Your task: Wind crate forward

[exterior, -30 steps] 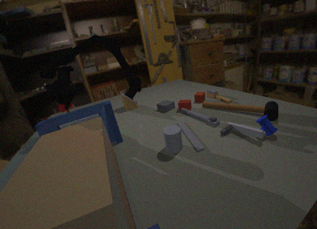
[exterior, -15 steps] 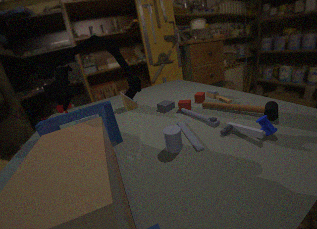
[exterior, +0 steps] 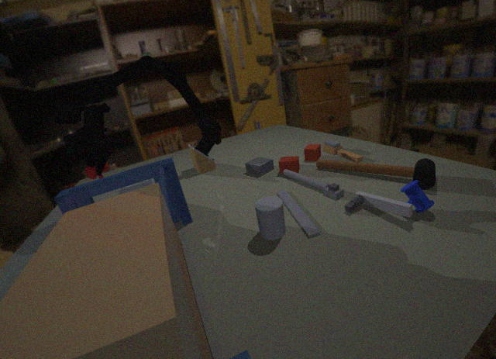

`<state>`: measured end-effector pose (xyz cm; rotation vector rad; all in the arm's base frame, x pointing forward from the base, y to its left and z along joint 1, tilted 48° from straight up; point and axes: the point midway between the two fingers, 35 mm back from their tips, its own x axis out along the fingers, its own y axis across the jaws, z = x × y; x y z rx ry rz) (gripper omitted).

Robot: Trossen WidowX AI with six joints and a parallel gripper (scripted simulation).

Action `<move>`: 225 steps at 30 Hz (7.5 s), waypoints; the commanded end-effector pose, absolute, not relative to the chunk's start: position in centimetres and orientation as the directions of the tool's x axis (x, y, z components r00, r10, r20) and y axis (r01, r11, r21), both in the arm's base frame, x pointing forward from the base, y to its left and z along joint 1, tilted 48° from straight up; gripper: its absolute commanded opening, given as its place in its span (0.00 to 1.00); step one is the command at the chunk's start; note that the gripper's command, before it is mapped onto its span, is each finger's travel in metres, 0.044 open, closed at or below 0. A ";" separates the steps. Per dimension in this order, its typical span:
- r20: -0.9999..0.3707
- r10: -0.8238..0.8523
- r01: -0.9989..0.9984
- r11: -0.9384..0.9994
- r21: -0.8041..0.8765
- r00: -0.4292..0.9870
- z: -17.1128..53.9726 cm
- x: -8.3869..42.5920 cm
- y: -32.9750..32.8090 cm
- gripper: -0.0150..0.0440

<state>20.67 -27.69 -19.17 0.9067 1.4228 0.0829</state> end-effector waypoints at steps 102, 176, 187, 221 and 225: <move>-0.792 0.562 0.411 0.680 0.607 0.238 -14.5 32.3 -19.9 0.25; -0.789 0.567 0.414 0.676 0.609 0.234 -7.4 28.2 -13.6 0.25; -0.789 0.568 0.415 0.676 0.609 0.233 -6.6 26.7 -13.2 0.25; -0.790 0.568 0.417 0.676 0.607 0.231 -5.4 21.9 -13.1 0.25; -0.791 0.567 0.417 0.676 0.607 0.230 -5.4 21.3 -13.2 0.25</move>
